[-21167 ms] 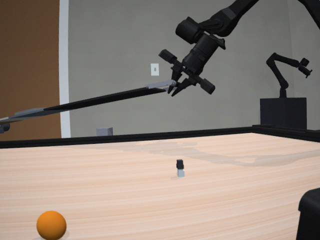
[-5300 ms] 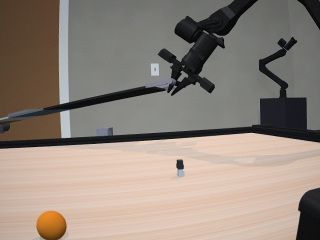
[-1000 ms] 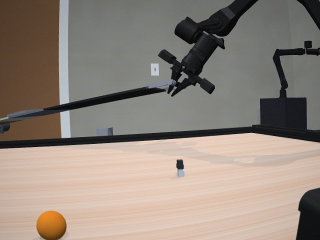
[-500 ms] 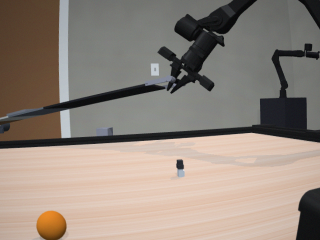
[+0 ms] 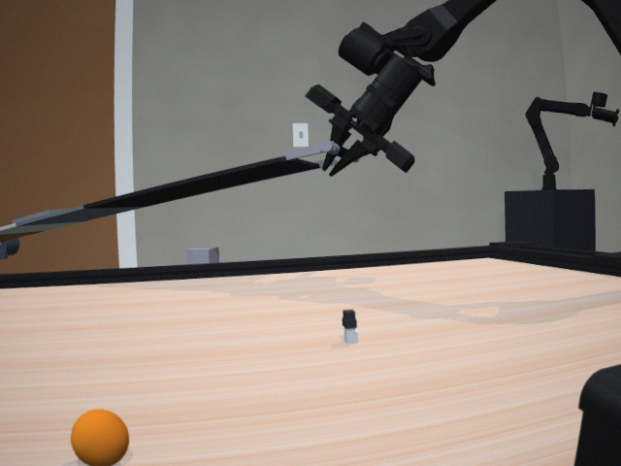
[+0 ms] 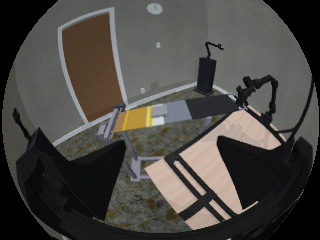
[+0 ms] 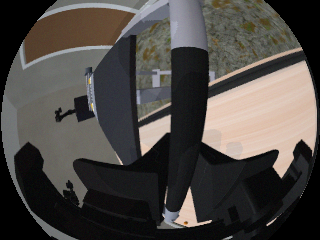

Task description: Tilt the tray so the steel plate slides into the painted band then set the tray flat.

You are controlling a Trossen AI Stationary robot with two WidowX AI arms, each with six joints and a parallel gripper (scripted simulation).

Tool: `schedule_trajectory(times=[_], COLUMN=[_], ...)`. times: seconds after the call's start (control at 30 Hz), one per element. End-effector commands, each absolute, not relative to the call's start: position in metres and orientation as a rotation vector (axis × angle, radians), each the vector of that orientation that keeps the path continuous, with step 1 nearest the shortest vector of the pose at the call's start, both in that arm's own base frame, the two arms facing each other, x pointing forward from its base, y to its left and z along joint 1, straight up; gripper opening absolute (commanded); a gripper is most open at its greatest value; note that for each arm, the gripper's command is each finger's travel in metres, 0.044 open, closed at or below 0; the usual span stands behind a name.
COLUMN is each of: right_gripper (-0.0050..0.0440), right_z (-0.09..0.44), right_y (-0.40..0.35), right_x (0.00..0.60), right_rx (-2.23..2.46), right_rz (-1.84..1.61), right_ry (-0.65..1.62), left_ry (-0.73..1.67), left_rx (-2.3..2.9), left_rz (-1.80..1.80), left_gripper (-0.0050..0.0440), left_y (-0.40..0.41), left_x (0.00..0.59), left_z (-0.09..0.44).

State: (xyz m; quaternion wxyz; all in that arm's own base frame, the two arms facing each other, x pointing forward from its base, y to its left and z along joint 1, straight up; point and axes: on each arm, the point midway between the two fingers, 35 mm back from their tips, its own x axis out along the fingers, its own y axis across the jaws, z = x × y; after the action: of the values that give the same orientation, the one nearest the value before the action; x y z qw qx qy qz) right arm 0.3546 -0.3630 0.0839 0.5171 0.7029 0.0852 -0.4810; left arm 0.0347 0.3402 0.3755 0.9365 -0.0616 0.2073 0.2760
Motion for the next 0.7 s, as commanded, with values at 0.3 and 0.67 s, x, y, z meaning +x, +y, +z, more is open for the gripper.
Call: schedule_trajectory(times=[0.3,0.67], right_gripper=[0.0000,0.0000], right_z=[0.115,0.122], right_y=[-0.365,-0.366], right_x=[0.355,0.356], right_rx=[1.681,1.680], right_rz=[-1.121,-1.112], right_ry=[0.159,0.149], left_ry=[0.424,0.424], left_rx=[-0.125,-0.125], left_rz=[0.564,0.564], left_gripper=[0.0440,0.0440], left_y=[0.340,0.340], left_x=[0.035,0.035], left_z=[0.376,0.376])
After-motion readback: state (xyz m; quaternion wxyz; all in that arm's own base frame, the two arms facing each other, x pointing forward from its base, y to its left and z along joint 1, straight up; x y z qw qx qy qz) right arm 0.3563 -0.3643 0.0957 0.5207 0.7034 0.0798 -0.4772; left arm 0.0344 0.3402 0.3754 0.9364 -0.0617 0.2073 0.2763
